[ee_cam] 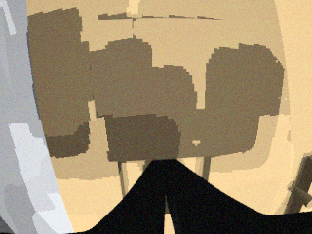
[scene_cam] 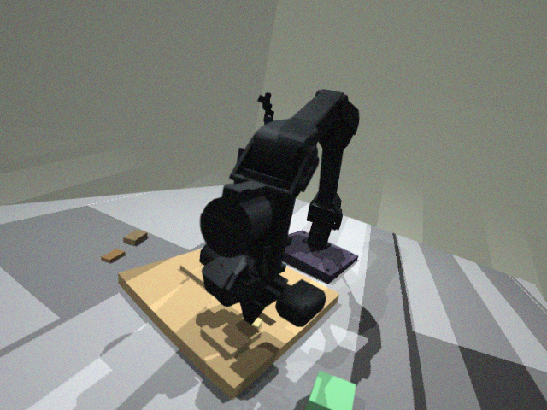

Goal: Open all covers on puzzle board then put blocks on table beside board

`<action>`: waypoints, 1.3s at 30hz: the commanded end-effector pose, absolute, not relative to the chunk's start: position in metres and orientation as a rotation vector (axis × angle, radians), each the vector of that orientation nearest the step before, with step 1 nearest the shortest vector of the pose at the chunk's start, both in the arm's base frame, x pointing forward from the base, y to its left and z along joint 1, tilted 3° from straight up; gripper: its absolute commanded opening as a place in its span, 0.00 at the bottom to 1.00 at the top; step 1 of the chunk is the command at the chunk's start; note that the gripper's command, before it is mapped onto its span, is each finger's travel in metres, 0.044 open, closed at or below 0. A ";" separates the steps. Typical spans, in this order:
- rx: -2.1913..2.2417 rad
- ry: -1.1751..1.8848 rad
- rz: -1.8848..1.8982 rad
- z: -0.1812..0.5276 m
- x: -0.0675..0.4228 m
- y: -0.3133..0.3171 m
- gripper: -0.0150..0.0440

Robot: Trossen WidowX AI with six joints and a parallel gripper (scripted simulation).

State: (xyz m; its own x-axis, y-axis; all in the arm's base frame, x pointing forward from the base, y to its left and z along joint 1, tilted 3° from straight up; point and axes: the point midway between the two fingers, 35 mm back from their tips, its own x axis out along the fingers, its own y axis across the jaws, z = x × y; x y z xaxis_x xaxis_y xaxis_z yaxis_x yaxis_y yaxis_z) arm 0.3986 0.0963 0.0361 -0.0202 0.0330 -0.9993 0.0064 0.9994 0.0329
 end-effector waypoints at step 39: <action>0.030 1.584 0.030 0.062 0.425 0.095 0.25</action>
State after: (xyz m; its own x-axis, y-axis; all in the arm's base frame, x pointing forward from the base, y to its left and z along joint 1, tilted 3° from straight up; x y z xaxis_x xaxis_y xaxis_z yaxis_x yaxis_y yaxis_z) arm 0.4230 0.0949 0.0568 -0.0173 0.0362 -0.9992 0.0061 0.9993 0.0361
